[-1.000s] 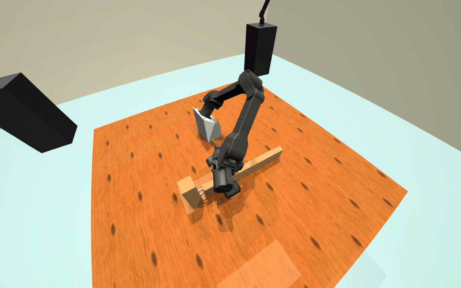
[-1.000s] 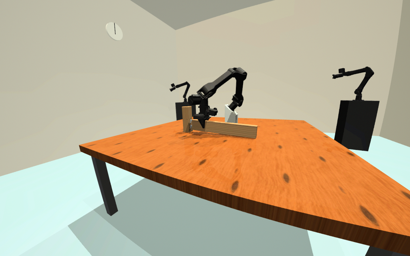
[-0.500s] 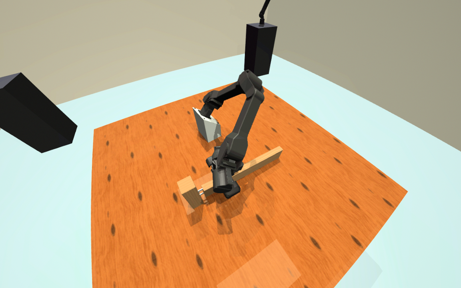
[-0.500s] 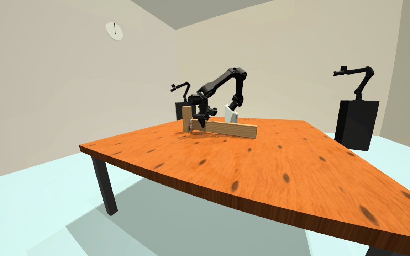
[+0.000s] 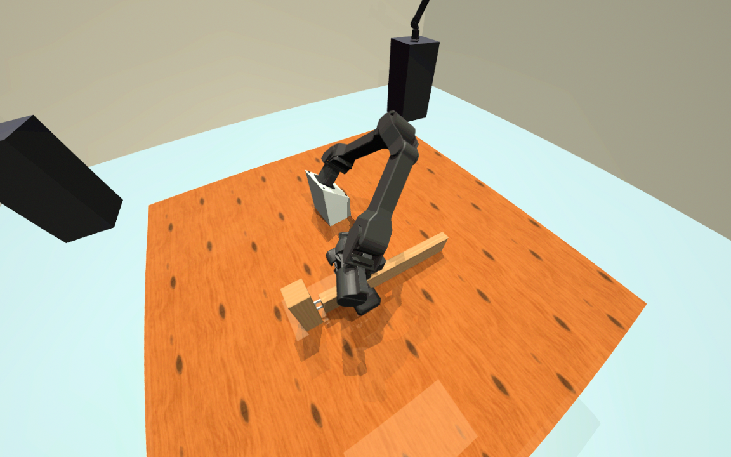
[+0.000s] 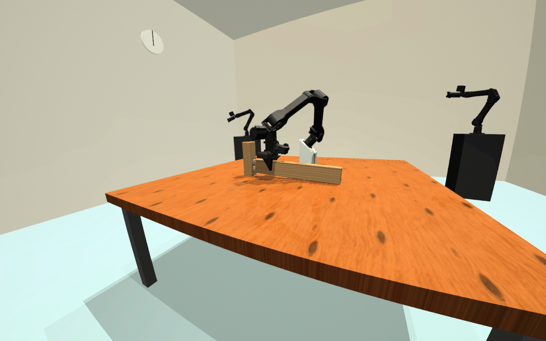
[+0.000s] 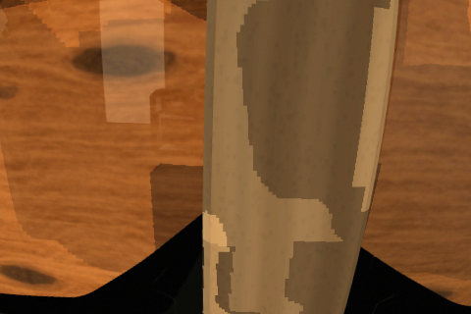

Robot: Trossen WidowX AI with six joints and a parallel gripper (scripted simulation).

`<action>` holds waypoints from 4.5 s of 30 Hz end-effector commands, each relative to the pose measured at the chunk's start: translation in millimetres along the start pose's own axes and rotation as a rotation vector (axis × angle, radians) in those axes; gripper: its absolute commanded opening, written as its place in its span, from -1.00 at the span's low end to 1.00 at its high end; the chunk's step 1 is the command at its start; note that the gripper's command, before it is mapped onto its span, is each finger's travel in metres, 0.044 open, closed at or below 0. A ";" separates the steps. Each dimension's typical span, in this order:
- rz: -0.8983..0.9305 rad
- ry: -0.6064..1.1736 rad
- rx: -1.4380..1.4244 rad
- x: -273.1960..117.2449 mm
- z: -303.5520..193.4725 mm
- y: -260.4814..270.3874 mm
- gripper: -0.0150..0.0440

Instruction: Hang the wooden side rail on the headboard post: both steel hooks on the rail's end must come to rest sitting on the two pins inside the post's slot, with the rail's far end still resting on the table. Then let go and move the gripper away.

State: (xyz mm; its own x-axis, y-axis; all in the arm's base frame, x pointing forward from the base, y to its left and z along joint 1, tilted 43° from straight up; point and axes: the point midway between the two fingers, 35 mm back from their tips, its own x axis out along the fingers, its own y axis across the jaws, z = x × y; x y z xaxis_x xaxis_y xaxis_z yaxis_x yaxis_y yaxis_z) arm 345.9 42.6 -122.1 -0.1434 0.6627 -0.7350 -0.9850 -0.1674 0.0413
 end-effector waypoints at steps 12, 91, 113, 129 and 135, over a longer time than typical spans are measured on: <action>-0.005 0.003 0.000 -1.6 -3.8 0.0 -0.49; -0.005 0.004 0.000 -2.8 -10.6 -1.0 -0.49; -0.005 0.004 0.000 -3.3 -12.5 -1.7 -0.49; -0.005 0.004 0.000 -2.5 -14.2 -0.4 -0.49; -0.005 0.004 0.000 -2.6 -14.8 -0.5 -0.49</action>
State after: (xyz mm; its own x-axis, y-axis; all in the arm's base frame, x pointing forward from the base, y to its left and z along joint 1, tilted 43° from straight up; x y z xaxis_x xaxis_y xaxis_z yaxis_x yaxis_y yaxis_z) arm 347.0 34.1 -129.9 -0.1446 0.6628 -0.7347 -0.9849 -0.1676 0.0426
